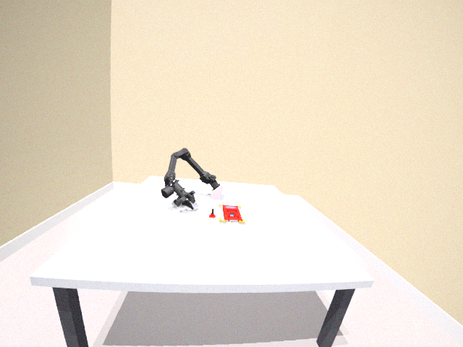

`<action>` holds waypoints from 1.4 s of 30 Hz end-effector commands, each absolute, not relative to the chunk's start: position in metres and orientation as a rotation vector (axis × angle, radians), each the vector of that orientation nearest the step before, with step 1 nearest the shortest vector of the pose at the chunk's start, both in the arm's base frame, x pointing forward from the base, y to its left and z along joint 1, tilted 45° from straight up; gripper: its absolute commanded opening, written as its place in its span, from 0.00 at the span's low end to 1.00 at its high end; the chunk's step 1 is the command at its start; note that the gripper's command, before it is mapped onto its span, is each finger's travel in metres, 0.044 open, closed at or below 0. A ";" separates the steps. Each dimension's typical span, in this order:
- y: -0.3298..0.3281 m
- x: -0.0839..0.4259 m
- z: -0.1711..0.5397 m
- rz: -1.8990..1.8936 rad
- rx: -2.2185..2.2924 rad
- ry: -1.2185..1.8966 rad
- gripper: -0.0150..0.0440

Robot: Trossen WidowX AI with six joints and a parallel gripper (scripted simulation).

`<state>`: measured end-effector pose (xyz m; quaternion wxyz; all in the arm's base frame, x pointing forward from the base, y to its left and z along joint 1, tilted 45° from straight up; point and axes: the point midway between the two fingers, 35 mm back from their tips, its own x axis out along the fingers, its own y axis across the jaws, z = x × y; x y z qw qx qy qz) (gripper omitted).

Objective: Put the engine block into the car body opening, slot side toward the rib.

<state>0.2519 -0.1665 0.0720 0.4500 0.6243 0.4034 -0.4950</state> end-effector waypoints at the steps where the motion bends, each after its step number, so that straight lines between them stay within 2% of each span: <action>1: -0.167 0.252 0.072 -1.225 1.542 0.996 0.52; 12: -0.167 0.252 0.072 -1.225 1.542 0.996 1.00; 27: -0.165 0.245 0.116 -1.230 1.535 0.992 1.00; 42: -0.164 0.247 0.113 -1.228 1.543 0.991 1.00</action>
